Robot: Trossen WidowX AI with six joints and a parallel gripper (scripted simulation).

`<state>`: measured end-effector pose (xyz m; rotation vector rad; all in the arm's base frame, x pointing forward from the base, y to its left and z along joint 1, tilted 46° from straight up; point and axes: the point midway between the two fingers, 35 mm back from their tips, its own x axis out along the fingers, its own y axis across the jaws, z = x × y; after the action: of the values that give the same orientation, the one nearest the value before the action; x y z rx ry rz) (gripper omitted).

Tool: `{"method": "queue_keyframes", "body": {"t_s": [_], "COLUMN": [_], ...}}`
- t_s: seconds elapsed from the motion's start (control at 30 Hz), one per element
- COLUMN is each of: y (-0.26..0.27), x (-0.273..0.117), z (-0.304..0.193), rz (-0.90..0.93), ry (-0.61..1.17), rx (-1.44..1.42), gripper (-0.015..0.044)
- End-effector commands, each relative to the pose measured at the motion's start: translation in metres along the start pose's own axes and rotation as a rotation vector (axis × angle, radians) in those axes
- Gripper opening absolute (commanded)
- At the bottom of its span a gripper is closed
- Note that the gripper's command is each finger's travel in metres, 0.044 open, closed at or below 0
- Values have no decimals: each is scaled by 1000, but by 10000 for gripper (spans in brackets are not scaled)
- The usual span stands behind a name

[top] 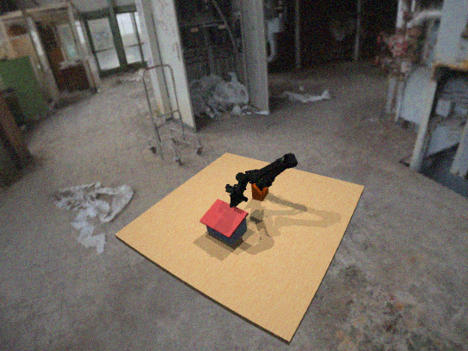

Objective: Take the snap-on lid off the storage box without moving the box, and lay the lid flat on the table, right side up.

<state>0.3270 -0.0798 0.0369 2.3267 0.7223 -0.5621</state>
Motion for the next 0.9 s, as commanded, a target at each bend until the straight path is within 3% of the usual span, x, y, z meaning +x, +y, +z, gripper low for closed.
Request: {"method": "queue_keyframes", "body": {"t_s": [0.0, 0.87], "y": [12, 53], "x": [-5, -10], "z": [-1, -2], "rz": [16, 17], "ry": [1, 0], "rx": [-9, -10], "gripper": [0, 0]}}
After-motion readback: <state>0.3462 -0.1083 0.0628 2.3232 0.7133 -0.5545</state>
